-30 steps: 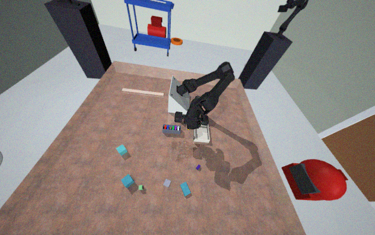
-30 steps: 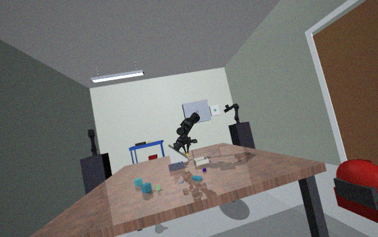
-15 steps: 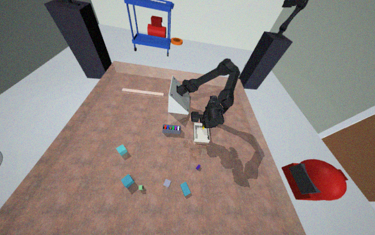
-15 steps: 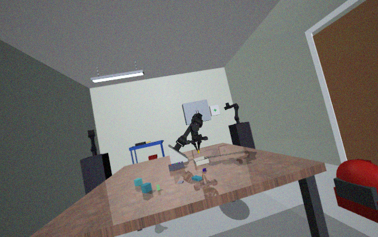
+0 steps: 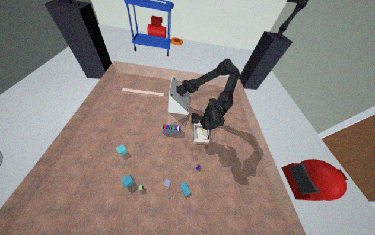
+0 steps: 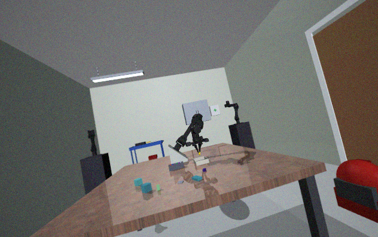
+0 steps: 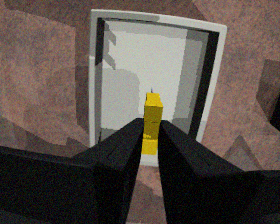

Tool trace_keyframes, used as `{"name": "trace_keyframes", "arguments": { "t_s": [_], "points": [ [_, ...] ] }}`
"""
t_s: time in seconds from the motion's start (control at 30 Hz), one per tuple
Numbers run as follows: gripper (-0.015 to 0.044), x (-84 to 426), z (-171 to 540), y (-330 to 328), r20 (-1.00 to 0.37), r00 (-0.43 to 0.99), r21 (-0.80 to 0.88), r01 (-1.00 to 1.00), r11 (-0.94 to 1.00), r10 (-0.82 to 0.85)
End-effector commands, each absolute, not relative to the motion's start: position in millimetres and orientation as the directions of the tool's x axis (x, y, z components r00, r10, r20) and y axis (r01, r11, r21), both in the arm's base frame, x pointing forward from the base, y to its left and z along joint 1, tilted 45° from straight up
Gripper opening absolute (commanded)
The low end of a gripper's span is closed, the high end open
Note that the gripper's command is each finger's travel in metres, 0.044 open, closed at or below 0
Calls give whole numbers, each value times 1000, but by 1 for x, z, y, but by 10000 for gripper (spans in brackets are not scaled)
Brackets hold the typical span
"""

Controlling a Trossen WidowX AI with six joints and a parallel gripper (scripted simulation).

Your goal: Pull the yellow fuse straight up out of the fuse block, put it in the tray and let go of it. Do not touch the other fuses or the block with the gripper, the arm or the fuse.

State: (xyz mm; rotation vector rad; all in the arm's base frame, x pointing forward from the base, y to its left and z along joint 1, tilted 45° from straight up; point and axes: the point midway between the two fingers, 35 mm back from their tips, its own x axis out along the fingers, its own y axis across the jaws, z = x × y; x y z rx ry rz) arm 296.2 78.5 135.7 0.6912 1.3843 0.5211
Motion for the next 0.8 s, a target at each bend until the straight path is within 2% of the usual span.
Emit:
{"name": "trace_keyframes", "arguments": {
  "t_s": [0.0, 0.43, 0.77],
  "points": [
    [0, 296, 130, 84, -703, 124, 710, 70, 700, 701],
    [0, 297, 118, 96, -701, 124, 712, 69, 699, 702],
    [262, 298, 122, 94, -699, 127, 714, 62, 698, 704]
  ]
}}
